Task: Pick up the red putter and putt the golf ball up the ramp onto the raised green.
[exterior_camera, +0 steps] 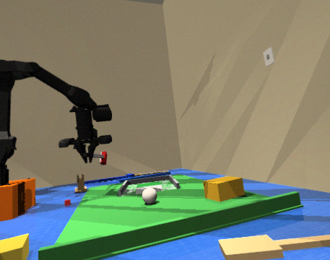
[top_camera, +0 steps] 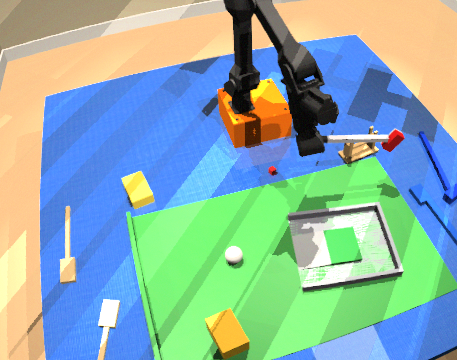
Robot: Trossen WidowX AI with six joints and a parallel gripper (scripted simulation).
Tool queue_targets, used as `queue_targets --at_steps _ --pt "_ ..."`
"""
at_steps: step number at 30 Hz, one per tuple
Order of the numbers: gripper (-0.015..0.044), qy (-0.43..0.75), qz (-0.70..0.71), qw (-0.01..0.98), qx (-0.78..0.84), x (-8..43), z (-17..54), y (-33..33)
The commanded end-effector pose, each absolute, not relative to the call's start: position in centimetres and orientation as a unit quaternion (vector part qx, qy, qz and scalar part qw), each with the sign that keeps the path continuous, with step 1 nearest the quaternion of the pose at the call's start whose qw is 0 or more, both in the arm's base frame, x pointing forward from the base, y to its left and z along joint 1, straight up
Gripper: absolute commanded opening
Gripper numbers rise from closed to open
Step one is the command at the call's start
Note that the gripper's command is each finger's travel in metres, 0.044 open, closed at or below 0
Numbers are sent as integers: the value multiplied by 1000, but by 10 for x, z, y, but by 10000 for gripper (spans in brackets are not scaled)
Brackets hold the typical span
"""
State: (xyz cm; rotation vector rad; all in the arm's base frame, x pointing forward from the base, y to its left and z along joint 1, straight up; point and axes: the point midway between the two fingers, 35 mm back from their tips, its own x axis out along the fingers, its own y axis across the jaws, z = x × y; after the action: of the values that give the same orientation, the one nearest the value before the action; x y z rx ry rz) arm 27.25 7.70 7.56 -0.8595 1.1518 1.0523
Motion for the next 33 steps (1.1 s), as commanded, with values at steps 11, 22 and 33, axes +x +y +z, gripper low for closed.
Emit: queue_targets --at_steps 11,22,33 --pt "0 579 337 687 -282 282 81 5" --pt "0 632 223 718 -189 276 84 -53" --pt "0 669 102 730 -89 258 87 -110"
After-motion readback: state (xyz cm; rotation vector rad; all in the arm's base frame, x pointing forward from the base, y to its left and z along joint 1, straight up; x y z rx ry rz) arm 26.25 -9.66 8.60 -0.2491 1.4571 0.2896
